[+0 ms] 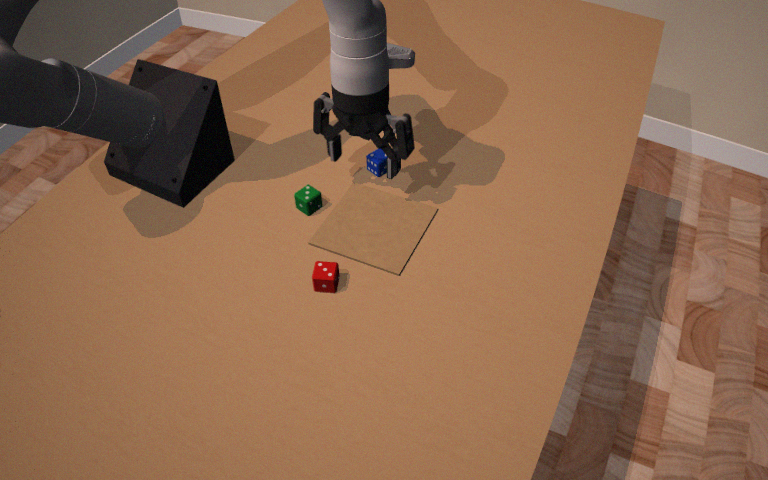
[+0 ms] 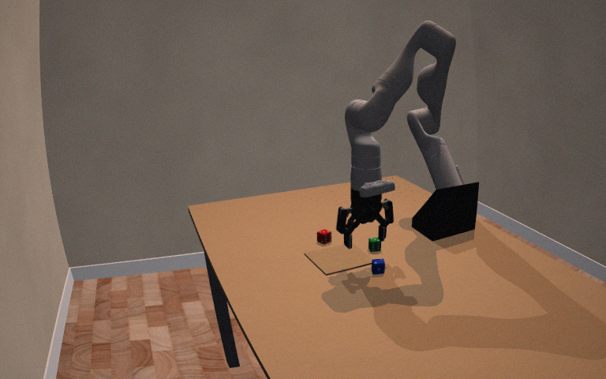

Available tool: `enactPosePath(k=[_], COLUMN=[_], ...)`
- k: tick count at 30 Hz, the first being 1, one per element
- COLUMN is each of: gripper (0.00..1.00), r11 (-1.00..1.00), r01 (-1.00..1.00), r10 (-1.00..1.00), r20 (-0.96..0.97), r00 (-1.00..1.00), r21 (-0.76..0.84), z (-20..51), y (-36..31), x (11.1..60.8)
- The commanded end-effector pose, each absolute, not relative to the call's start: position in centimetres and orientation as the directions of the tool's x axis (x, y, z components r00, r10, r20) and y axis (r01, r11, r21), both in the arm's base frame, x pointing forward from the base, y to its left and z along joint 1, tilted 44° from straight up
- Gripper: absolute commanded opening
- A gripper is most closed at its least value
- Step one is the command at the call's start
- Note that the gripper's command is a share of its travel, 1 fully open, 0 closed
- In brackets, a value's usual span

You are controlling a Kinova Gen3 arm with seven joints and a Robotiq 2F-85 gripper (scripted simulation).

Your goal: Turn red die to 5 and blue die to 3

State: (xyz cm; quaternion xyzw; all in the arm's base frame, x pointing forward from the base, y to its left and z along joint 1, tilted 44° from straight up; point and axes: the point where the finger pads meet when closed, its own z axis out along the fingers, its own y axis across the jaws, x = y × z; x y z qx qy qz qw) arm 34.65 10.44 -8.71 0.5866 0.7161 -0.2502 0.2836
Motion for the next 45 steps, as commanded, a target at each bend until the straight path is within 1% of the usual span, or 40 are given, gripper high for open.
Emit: enactPosePath(k=[1,9,20,35,38,41,43,45], gripper=[1.0,1.0,1.0,1.0,1.0,1.0,1.0,1.0], r11=[0.188,0.188,0.188,0.186,0.168,0.117,0.117,0.062], r01=[0.982,0.982,0.982,0.982,0.986,0.992,0.992,0.993], r10=[0.699,0.699,0.699,0.699,0.704,0.715,0.715,0.723], r20=[-0.699,-0.699,-0.699,-0.699,-0.699,-0.697,-0.697,-0.691], r00=[-0.151,-0.151,-0.151,-0.149,-0.124,-0.053,-0.053,0.022], r21=[-0.025,-0.025,-0.025,-0.023,-0.005,0.044,0.044,0.096], z=[-8.6,-7.1,-2.0,-1.6,-1.3,-0.6,-0.6,0.2], y=[10.6,12.0,16.9,17.4,17.1,16.5,16.5,15.8], x=[34.7,34.4,33.6,33.6,33.8,34.3,34.3,34.9])
